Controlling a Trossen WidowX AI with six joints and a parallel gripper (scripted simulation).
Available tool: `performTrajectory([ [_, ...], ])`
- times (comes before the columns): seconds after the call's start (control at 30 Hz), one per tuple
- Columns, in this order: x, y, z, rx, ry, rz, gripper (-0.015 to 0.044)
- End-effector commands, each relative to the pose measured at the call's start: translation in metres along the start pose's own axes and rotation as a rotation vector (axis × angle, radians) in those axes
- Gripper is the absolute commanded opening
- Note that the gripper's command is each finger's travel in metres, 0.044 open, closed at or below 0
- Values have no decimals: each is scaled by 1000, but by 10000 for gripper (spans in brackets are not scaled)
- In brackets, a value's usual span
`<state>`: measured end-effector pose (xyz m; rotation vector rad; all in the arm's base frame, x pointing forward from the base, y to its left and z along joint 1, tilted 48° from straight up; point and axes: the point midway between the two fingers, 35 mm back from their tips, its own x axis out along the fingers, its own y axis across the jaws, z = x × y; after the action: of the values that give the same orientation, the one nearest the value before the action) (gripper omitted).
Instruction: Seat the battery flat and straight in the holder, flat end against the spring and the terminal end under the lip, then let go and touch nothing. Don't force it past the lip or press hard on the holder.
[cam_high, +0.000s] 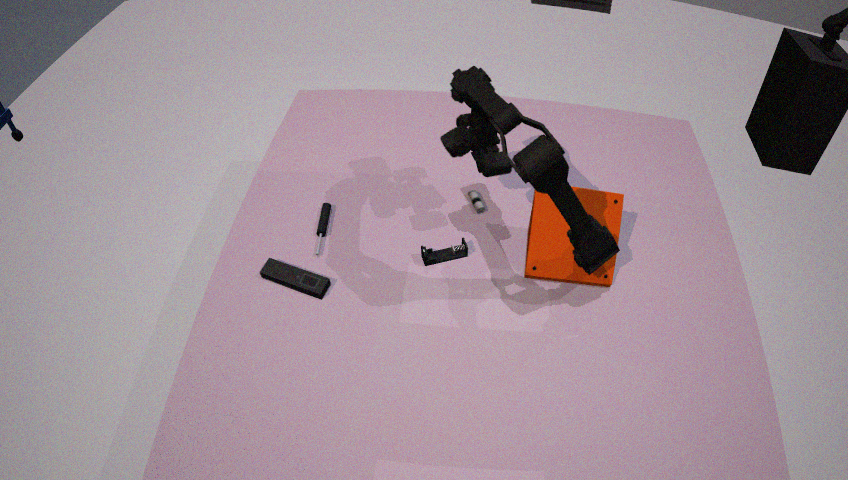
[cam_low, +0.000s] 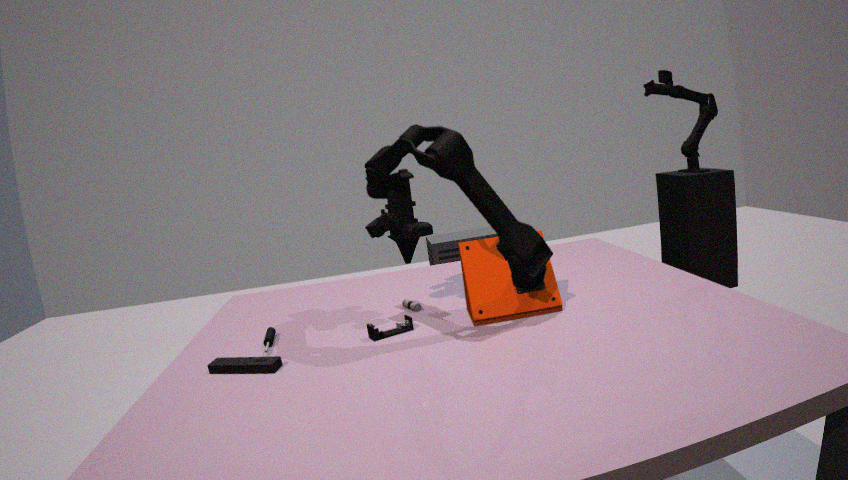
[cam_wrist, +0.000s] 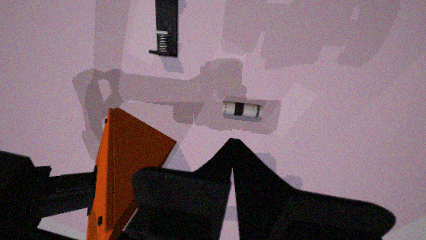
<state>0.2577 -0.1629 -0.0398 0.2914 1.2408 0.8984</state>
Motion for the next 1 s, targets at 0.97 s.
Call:
performTrajectory([
  [0.97,67,-16,1,1550,14,1,230],
])
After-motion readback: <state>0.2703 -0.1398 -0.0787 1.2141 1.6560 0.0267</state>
